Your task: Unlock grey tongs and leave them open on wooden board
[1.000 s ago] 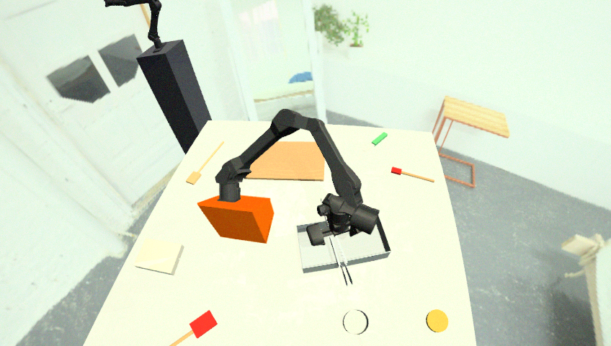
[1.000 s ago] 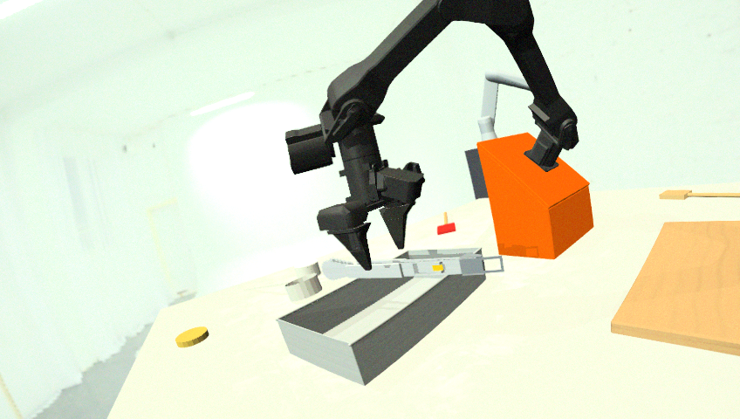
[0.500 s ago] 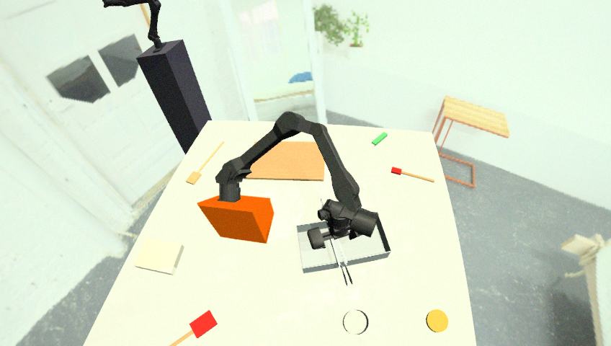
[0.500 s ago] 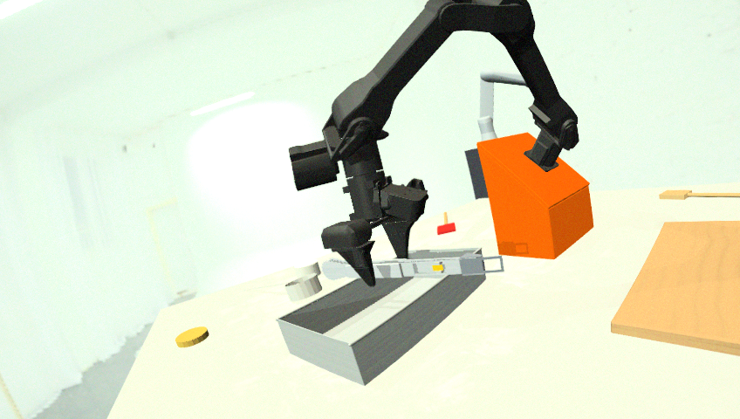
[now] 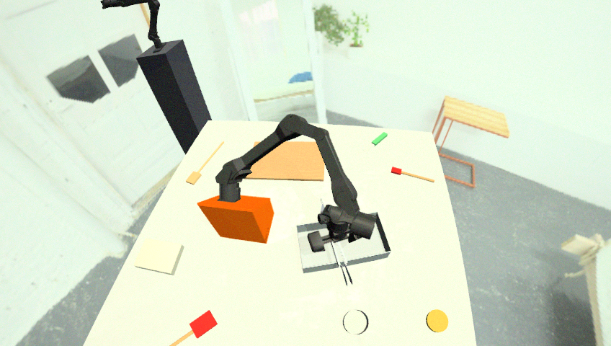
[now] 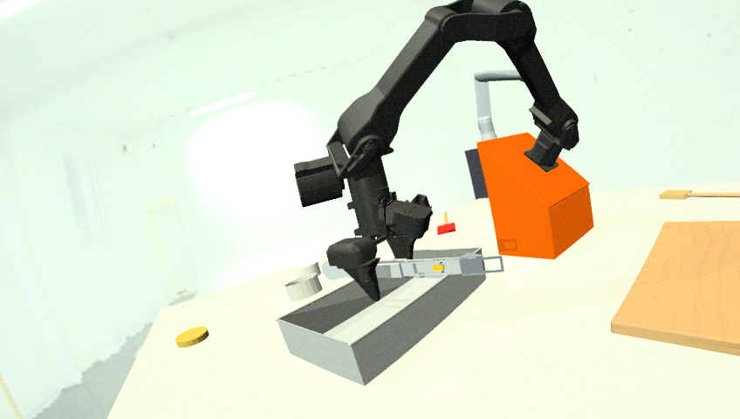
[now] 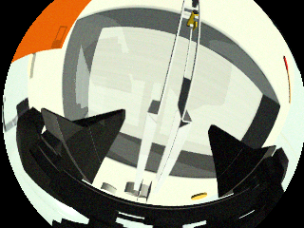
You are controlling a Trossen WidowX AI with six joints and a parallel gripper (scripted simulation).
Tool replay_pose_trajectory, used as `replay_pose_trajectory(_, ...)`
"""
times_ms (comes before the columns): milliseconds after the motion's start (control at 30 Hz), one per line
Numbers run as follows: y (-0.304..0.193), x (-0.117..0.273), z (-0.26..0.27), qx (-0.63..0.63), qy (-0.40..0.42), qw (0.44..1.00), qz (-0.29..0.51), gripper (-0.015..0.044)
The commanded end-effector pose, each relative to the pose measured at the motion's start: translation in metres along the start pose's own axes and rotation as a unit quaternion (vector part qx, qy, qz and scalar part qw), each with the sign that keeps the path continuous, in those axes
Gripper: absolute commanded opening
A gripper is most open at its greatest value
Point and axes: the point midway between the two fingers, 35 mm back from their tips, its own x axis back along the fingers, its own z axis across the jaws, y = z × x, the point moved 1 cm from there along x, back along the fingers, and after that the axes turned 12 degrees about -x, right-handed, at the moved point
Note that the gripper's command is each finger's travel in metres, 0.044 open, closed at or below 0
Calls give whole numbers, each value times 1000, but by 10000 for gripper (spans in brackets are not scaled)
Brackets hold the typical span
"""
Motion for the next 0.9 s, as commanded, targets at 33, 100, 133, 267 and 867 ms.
replay_pose_trajectory(33,1,-10,3,-4,3,1000,-4,440)
replay_pose_trajectory(100,1,-11,3,-4,3,1000,-4,440)
replay_pose_trajectory(133,1,-11,3,-4,3,1000,-4,440)
replay_pose_trajectory(267,1,-7,1,0,1,1000,-1,335)
replay_pose_trajectory(867,1,-7,1,0,1,1000,-1,78)
